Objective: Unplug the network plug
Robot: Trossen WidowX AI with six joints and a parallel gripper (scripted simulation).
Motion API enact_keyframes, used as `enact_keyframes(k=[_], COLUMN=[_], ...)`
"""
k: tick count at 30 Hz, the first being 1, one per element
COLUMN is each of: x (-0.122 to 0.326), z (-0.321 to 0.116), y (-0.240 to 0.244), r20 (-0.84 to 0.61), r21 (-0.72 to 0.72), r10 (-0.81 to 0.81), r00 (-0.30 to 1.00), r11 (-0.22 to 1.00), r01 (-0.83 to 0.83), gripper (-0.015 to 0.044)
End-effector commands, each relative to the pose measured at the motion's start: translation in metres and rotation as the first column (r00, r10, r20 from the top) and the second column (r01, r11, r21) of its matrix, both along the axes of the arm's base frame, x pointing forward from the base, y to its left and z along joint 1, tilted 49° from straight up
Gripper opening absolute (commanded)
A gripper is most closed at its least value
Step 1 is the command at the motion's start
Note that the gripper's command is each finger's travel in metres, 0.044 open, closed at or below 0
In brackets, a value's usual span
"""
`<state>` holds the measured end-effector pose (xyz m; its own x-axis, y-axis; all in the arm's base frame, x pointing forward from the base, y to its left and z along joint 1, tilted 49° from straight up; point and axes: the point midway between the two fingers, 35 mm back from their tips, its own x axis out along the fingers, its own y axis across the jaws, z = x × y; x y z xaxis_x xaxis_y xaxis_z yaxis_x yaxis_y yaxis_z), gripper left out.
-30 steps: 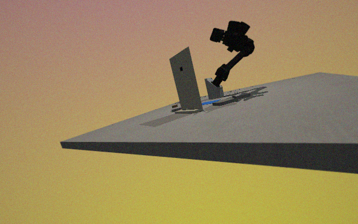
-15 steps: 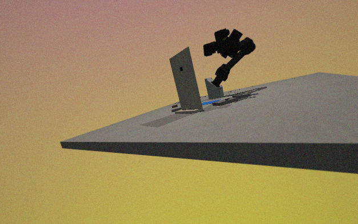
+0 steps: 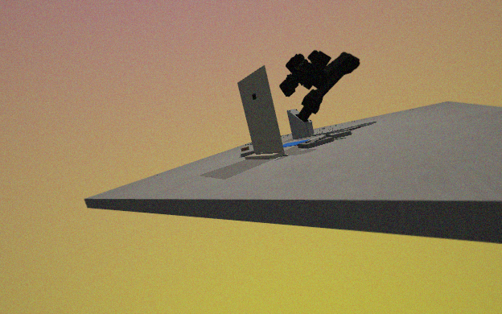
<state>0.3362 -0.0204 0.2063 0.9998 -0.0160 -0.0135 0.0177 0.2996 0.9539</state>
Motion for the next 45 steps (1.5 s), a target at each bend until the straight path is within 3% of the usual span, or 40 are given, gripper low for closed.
enact_keyframes(k=[1,13,27,31,45], x=[-0.003,-0.014,-0.035,-0.039,-0.023], z=[-0.018,-0.05,-0.081,-0.086,-0.087], y=[-0.001,-0.005,-0.007,-0.007,-0.01], r20=[-0.018,-0.033,-0.055,-0.06,-0.059], r21=[0.157,0.544,0.873,0.912,0.912], r10=[0.003,-0.003,-0.012,-0.013,-0.013], r00=[1.0,0.999,0.998,0.998,0.998], r11=[0.988,0.839,0.484,0.407,0.407], r01=[0.0,0.021,0.054,0.06,0.059], gripper=[0.0156,0.0156,0.0156,0.0156,0.0156])
